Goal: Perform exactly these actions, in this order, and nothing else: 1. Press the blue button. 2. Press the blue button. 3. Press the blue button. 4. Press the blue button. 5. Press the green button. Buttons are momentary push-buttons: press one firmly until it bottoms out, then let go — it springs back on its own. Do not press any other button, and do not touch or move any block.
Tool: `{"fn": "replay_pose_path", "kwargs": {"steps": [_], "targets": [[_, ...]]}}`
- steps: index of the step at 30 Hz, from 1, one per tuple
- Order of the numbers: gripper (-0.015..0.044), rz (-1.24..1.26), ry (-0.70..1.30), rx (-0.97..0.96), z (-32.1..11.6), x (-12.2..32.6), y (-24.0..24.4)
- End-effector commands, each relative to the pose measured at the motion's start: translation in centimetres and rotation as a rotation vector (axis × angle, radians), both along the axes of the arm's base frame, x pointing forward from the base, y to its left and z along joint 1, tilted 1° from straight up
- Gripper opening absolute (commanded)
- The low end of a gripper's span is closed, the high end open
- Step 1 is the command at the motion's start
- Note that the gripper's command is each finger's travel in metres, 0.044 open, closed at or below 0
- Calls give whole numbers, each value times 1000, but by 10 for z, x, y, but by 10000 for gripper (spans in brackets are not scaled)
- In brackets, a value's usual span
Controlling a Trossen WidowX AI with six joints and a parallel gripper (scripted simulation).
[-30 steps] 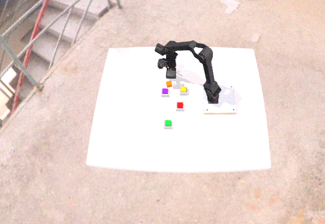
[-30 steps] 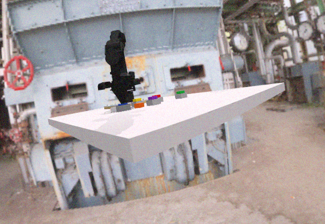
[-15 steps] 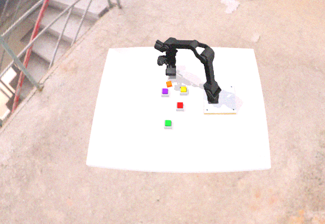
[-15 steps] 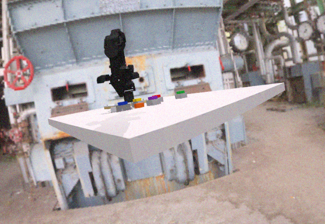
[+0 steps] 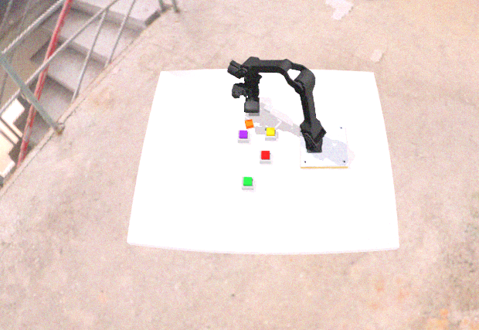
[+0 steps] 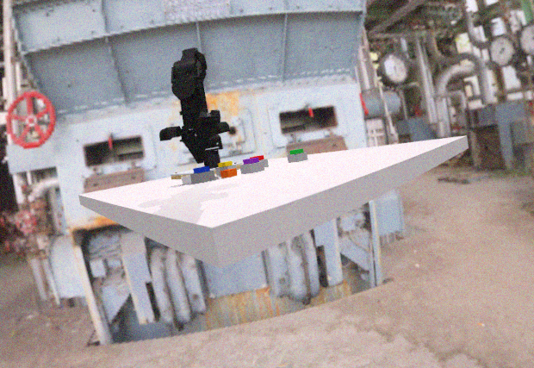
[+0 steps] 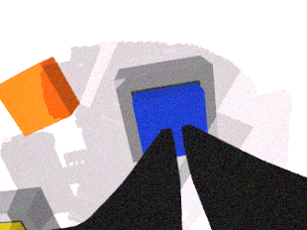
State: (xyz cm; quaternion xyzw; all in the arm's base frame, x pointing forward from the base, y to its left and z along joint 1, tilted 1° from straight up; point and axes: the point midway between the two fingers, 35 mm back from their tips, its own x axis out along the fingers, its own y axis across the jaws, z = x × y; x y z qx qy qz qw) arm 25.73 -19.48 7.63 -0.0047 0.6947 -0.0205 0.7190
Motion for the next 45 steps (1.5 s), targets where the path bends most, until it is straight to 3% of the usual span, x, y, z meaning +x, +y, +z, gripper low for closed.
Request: {"fn": "replay_pose_path", "kwargs": {"steps": [1,27,31,37,42,45], "targets": [[20,-3,5,2,-7,-1,0],[20,-3,5,2,-21,-1,0],[20,-3,5,2,11,-2,1],[20,-3,5,2,22,-1,1],[20,-3,5,2,74,-3,3],[20,-3,5,2,76,-4,3]]}}
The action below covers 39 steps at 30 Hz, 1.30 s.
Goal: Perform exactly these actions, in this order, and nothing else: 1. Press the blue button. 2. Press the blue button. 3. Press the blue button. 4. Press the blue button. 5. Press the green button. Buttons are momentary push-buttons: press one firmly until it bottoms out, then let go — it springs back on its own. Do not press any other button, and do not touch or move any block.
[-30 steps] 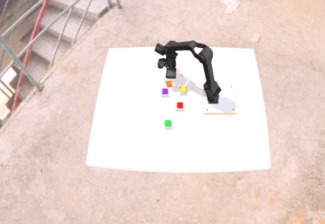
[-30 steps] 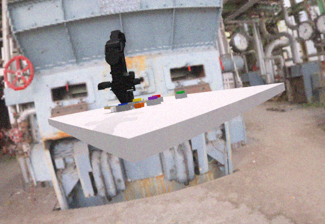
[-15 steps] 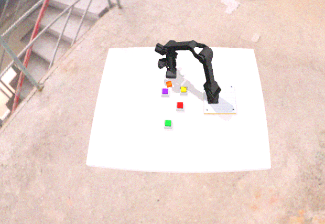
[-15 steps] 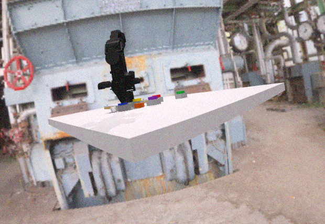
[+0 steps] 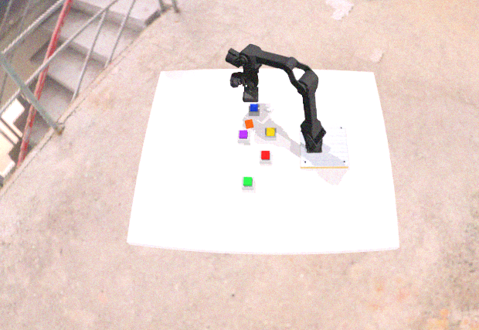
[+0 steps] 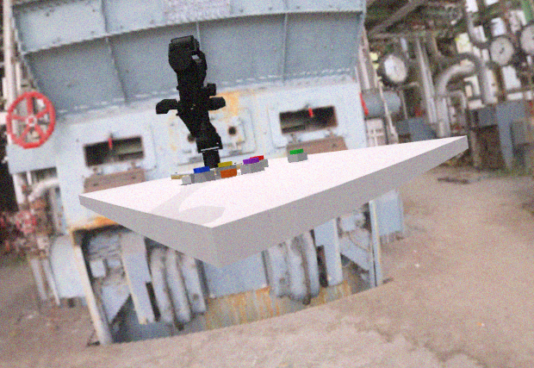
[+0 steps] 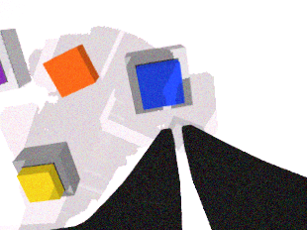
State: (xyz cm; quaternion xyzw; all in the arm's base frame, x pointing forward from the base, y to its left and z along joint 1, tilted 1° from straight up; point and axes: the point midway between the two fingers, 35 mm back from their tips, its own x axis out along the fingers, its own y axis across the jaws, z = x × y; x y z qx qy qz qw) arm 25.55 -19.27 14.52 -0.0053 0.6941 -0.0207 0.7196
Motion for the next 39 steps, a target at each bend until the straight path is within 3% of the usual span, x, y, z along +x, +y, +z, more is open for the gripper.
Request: {"fn": "replay_pose_path", "kwargs": {"steps": [1,5,16,28,34,39], "targets": [[20,-3,6,3,7,-1,2],[20,12,-4,12,7,17,30],[20,25,-8,38,5,61,179],[20,0,5,35,1,27,339],[20,-3,5,34,-1,18,356],[20,-3,5,34,-53,20,356]]}}
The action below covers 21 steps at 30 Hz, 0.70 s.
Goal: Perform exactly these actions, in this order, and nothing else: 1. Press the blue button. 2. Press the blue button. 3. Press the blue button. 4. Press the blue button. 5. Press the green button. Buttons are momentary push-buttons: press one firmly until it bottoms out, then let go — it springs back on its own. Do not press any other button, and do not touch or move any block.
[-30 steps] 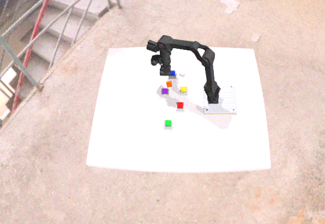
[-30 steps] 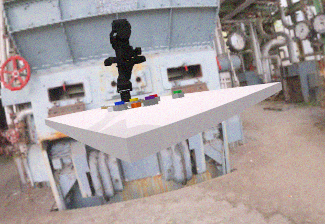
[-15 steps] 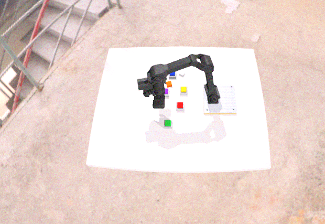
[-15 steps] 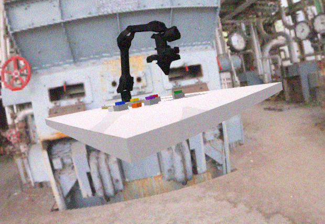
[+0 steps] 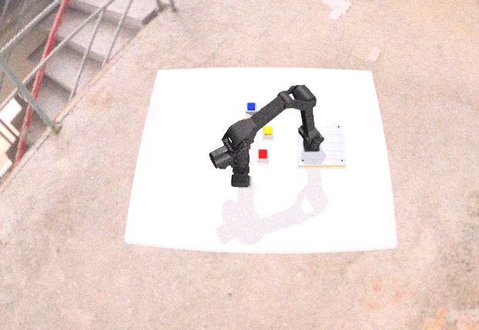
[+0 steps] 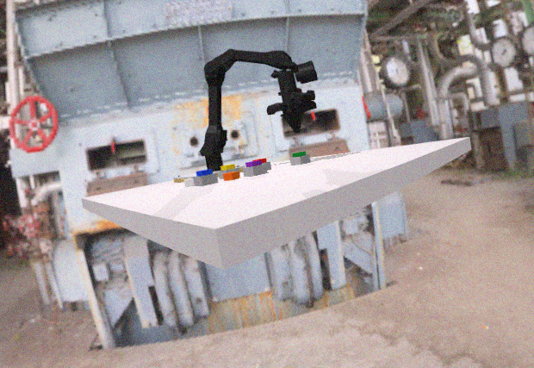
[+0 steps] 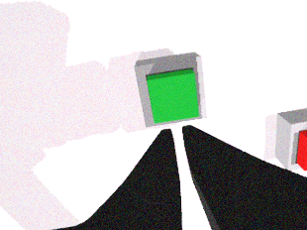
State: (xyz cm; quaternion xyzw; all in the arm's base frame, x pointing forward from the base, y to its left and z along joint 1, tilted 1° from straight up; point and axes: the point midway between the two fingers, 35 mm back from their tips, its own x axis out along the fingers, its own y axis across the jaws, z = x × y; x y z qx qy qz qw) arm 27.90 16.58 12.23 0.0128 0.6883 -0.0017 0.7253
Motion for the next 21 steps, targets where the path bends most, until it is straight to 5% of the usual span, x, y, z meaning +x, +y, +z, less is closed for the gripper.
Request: {"fn": "replay_pose_path", "kwargs": {"steps": [1,21], "targets": [[20,-5,22,-19,-36,-4,-3],[20,-5,22,-19,-63,-3,-3]]}}
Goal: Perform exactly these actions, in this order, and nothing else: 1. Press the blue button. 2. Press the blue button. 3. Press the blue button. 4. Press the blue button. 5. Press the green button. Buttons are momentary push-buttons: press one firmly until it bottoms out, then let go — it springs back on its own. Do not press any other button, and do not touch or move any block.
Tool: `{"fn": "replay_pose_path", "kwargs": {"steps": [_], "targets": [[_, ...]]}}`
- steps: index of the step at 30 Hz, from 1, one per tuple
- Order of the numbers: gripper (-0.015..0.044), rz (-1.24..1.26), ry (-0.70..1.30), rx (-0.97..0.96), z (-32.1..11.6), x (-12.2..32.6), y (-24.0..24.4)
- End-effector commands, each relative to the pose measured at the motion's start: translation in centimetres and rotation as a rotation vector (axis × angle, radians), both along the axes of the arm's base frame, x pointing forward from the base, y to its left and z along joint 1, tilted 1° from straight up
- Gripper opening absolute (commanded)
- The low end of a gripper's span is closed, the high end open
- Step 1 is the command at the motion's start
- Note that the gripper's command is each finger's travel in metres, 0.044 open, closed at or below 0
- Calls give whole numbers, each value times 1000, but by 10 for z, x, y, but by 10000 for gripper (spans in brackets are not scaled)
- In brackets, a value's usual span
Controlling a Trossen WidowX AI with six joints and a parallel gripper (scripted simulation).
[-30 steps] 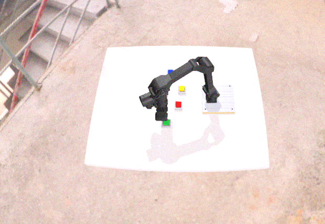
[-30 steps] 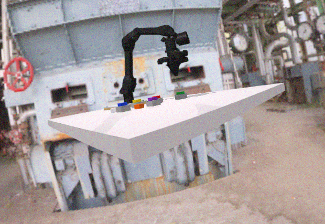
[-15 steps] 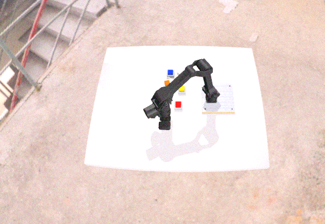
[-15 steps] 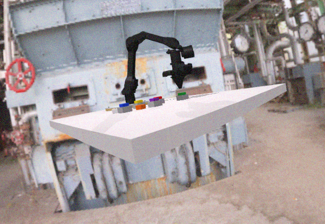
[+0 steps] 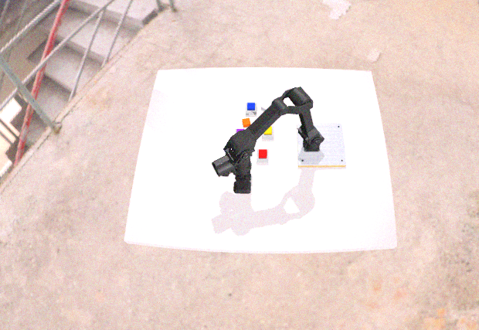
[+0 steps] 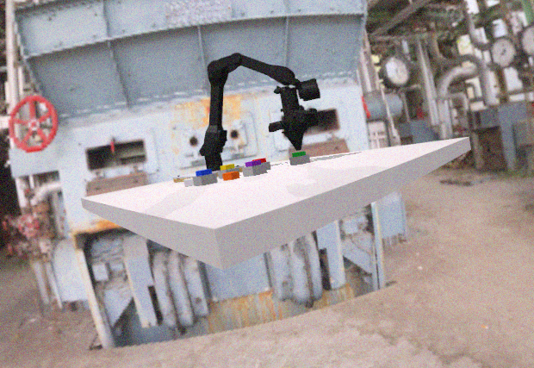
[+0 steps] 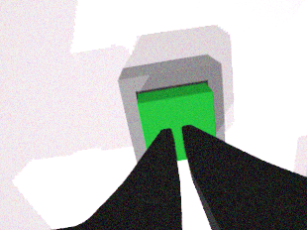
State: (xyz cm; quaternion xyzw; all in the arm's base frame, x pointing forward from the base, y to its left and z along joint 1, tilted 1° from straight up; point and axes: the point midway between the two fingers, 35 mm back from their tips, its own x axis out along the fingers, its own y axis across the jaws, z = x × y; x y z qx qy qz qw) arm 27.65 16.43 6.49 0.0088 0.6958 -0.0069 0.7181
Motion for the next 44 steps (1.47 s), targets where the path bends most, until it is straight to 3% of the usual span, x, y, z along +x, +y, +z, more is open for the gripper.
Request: {"fn": "replay_pose_path", "kwargs": {"steps": [1,25,29,33,39,43,44], "targets": [[20,-3,1,-6,-7,0,-1],[20,-3,1,-6,-14,-1,-2],[20,-3,1,-6,17,-1,-1],[20,-3,1,-6,19,-1,-1],[177,-3,4,-3,77,-30,32],[282,-3,4,-3,80,-31,33],[282,-3,4,-3,80,-31,33]]}}
